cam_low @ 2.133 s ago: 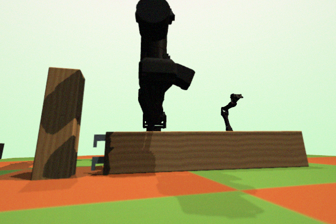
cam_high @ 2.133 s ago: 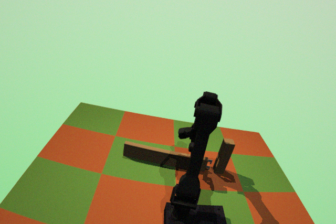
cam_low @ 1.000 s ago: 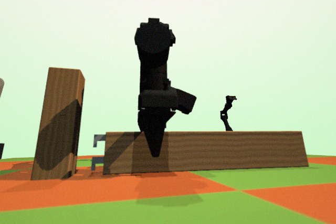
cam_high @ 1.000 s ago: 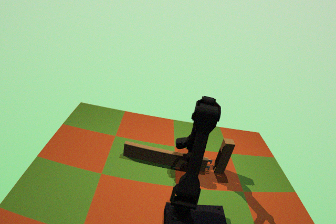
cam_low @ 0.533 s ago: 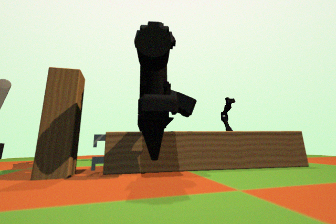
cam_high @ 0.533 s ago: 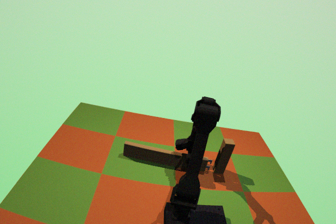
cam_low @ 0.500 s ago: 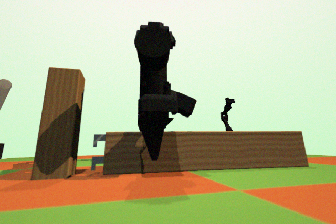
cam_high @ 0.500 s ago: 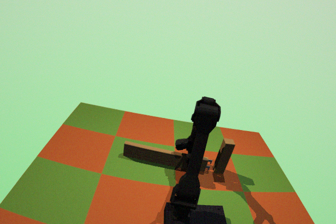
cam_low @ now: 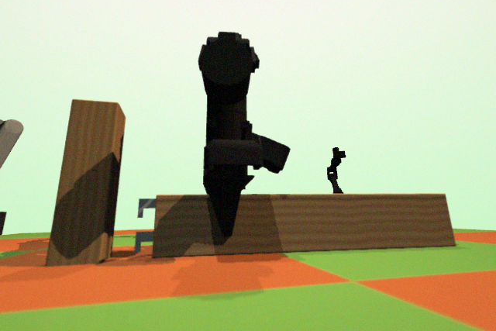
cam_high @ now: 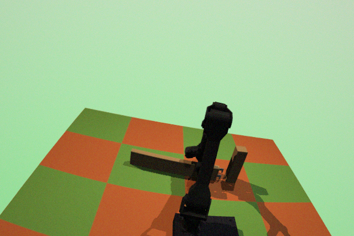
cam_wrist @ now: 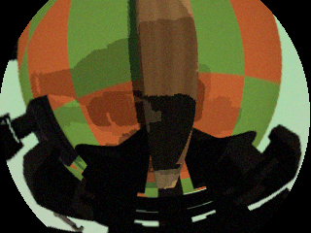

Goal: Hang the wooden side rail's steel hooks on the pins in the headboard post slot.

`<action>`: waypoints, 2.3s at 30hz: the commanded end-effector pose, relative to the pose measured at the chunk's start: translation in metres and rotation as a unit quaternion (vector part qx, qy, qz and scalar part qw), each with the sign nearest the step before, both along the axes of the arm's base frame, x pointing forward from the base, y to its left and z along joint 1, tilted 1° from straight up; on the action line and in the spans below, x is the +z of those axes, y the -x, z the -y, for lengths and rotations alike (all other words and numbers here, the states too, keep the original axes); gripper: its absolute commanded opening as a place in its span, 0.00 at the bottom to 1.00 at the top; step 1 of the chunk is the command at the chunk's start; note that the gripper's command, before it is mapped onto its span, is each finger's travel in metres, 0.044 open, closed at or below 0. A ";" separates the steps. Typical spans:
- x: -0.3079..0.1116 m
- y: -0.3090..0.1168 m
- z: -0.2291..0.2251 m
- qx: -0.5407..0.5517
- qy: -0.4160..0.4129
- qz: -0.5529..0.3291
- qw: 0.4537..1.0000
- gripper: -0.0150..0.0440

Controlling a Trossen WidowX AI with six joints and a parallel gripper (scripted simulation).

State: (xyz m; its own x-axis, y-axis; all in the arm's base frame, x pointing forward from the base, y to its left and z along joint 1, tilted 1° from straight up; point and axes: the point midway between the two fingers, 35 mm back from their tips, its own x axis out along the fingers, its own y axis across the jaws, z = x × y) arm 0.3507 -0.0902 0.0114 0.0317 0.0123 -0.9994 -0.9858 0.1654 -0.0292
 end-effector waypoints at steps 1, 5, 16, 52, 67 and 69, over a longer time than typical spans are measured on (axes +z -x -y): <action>-0.001 0.000 0.000 0.000 -0.001 0.000 1.000 0.25; 0.000 0.000 -0.001 0.011 -0.001 0.000 1.000 0.25; 0.000 0.000 -0.001 0.053 0.000 0.000 0.999 0.25; 0.004 0.000 0.000 0.056 0.001 0.000 0.998 0.25; 0.006 0.000 0.000 0.056 0.001 0.000 0.998 0.25; 0.007 0.000 0.000 0.056 0.001 0.000 0.998 0.25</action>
